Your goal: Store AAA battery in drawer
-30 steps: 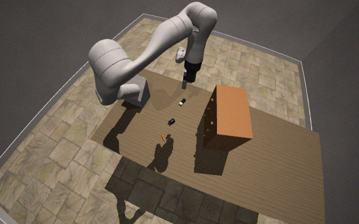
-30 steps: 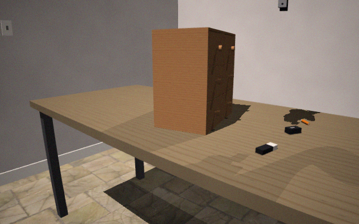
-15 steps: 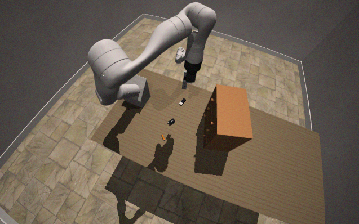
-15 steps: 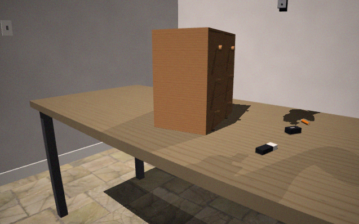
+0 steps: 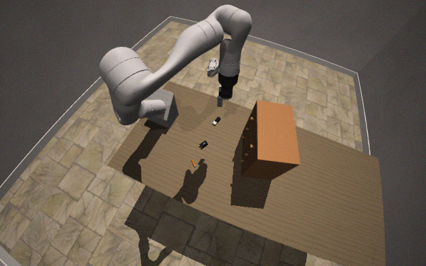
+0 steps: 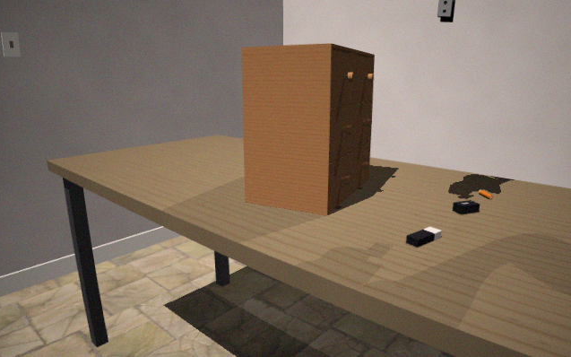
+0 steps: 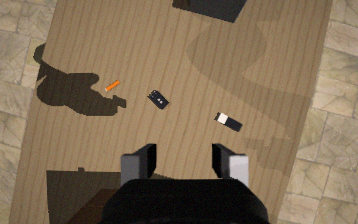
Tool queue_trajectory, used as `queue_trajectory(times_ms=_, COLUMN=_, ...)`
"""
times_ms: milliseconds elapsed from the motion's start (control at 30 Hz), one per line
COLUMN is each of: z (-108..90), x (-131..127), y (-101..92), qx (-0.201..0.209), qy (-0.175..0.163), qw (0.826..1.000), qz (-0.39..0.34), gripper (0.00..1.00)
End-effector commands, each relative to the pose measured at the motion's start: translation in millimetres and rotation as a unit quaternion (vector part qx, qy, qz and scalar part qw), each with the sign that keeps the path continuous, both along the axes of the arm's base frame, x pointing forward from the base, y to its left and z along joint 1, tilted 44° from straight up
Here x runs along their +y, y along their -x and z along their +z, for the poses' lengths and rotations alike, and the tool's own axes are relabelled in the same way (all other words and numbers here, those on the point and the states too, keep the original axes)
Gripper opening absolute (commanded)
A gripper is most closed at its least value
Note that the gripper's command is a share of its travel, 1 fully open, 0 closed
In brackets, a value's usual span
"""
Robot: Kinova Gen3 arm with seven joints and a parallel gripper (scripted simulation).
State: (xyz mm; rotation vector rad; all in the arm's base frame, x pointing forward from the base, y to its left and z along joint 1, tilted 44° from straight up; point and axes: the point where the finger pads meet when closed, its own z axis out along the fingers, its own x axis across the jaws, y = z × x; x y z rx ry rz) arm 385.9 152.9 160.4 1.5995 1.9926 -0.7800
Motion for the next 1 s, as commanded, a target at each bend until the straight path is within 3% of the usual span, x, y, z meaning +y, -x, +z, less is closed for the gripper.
queue_trajectory(times_ms=0, z=1.3, x=-0.5, y=0.6, qx=-0.003, qy=-0.001, qw=1.000, qz=0.004, gripper=1.00)
queue_trajectory(times_ms=967, z=-23.3, x=-18.1, y=-17.2, qx=-0.092, qy=-0.028, qw=0.991, qz=0.087, gripper=1.00)
